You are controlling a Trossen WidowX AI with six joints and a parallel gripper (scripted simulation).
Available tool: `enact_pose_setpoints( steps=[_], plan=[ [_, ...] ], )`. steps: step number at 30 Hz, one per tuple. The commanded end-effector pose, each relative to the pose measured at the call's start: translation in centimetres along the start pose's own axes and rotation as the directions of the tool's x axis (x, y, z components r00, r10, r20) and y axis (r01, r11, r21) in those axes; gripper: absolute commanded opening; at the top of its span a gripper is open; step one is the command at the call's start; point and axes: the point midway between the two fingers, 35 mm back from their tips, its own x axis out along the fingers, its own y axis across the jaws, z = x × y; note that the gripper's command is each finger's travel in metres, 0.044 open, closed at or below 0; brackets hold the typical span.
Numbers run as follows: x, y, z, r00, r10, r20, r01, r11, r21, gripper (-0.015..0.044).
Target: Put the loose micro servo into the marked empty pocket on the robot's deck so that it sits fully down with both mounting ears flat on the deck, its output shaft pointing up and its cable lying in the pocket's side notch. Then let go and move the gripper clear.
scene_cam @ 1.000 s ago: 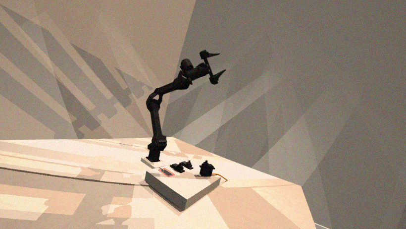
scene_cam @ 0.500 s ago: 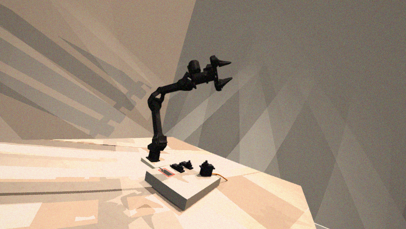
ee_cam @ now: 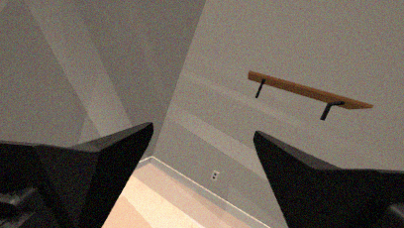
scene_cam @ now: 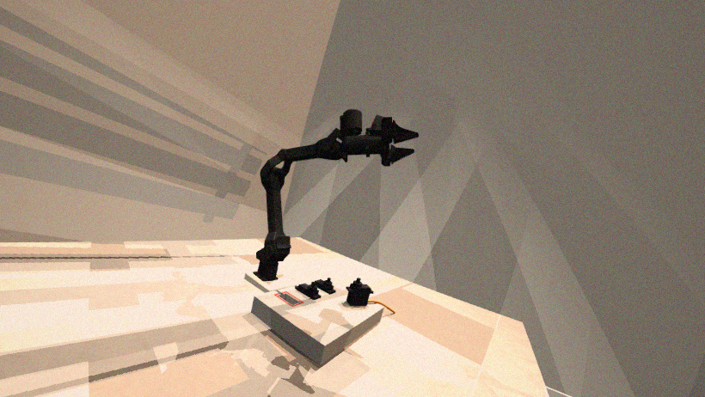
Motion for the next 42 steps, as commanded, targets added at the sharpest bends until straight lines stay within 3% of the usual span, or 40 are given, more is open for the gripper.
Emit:
enact_pose_setpoints(
  steps=[1, 12, 23, 33, 42],
  plan=[
    [0.7, 0.0, -1.6, 0.998, 0.001, -0.065, 0.007, 0.991, 0.133, 0.044],
    [2.0, 0.5, -6.6, 0.969, 0.025, -0.244, 0.088, 0.894, 0.44, 0.044],
    [2.5, 1.4, -11.6, 0.906, 0.059, -0.42, 0.26, 0.705, 0.66, 0.044],
    [2.4, 2.5, -16.0, 0.816, 0.099, -0.569, 0.463, 0.478, 0.747, 0.044],
    [1.7, 3.8, -19.7, 0.712, 0.141, -0.688, 0.647, 0.249, 0.721, 0.044]
  ],
)
